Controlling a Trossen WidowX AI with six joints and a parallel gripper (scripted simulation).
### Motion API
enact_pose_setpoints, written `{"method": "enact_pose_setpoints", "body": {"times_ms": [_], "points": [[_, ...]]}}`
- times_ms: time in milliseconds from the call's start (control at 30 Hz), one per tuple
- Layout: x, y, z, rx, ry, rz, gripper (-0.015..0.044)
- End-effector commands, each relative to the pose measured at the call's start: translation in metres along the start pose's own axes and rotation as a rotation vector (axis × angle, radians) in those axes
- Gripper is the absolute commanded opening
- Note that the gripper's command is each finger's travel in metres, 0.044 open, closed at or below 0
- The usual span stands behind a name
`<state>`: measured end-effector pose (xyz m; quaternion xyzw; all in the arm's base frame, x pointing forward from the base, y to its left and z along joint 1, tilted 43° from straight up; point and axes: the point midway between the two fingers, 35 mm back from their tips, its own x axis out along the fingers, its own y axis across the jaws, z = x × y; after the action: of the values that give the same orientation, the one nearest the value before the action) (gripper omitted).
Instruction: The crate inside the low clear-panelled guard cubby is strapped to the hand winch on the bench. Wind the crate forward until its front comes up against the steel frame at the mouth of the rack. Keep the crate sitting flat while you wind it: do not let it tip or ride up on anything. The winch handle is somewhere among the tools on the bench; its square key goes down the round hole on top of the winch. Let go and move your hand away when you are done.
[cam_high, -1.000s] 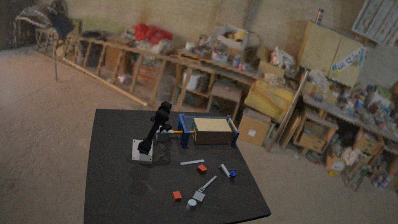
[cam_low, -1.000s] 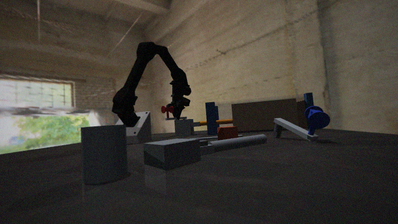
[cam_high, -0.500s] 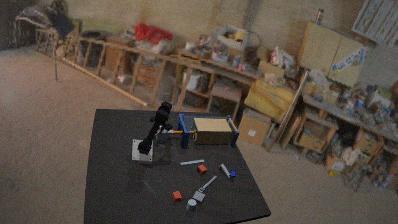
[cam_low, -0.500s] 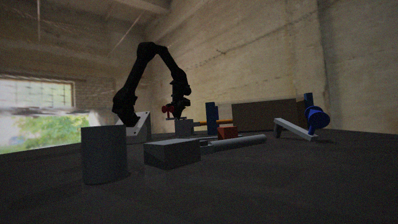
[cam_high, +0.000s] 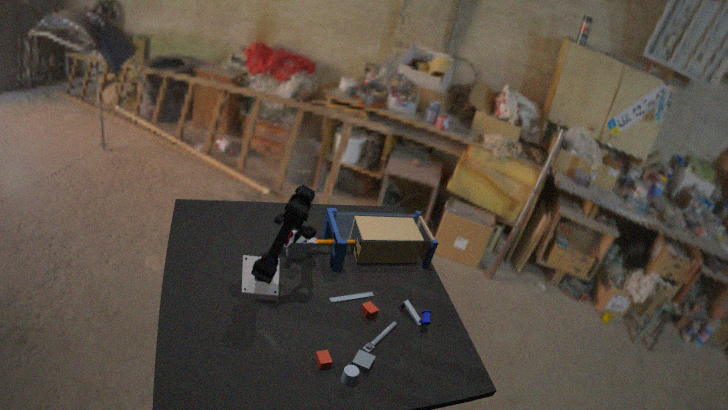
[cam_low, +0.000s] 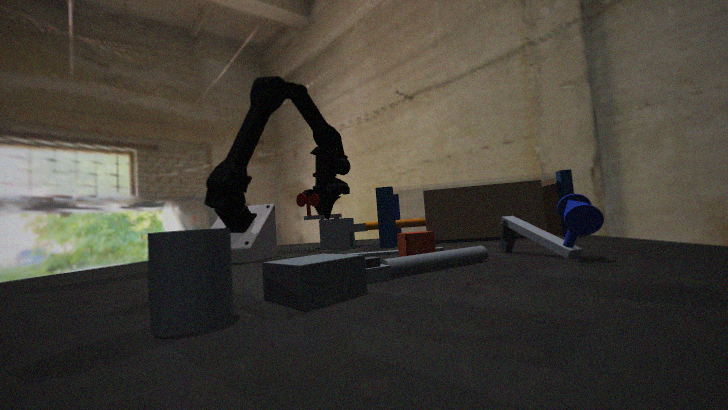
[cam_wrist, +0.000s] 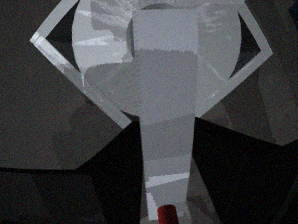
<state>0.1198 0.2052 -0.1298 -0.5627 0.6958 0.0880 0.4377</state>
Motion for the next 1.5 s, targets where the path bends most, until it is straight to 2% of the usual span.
{"method": "enact_pose_setpoints", "body": {"times_ms": [0, 867, 1467], "points": [[0.004, 0.0007, 0.0006, 0.025, 0.004, 0.007, 0.0], [0.0037, 0.0054, 0.0011, 0.14, 0.003, 0.015, 0.0], [0.0034, 0.0033, 0.0009, 0.098, 0.004, 0.012, 0.0]]}}
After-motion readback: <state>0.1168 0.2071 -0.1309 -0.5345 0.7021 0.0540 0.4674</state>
